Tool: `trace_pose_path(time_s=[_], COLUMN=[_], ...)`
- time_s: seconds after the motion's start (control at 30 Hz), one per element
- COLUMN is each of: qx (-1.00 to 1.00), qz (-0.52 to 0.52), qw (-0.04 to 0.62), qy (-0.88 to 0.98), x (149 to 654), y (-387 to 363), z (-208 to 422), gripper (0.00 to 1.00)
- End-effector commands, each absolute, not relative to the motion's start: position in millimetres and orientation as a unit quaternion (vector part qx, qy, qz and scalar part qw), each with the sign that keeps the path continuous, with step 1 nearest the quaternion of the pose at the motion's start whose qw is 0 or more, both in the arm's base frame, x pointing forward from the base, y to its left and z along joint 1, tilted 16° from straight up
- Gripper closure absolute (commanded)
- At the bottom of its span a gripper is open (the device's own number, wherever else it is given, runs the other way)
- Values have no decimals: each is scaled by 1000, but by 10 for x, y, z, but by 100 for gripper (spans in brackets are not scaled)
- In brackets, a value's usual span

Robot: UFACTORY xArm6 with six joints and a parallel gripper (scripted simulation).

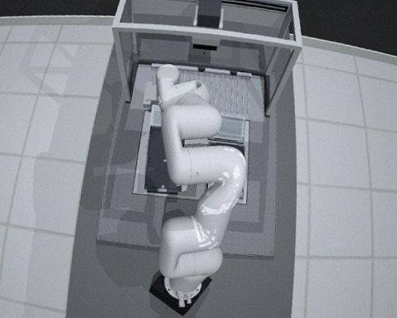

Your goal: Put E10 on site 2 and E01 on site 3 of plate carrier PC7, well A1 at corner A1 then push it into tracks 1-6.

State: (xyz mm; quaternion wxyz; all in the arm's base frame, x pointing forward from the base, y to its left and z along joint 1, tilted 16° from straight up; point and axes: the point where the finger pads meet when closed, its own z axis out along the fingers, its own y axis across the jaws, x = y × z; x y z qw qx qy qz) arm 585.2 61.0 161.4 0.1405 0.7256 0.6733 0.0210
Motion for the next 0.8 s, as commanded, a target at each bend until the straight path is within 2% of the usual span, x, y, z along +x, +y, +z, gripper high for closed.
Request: trace_pose_path(time_s=[0.0, 0.77], qx=[725, 725], qz=[23, 23], qw=[142, 142], qy=[673, 673], x=[5885, 5960], y=[597, 537], z=[1536, 1212], gripper=[100, 100])
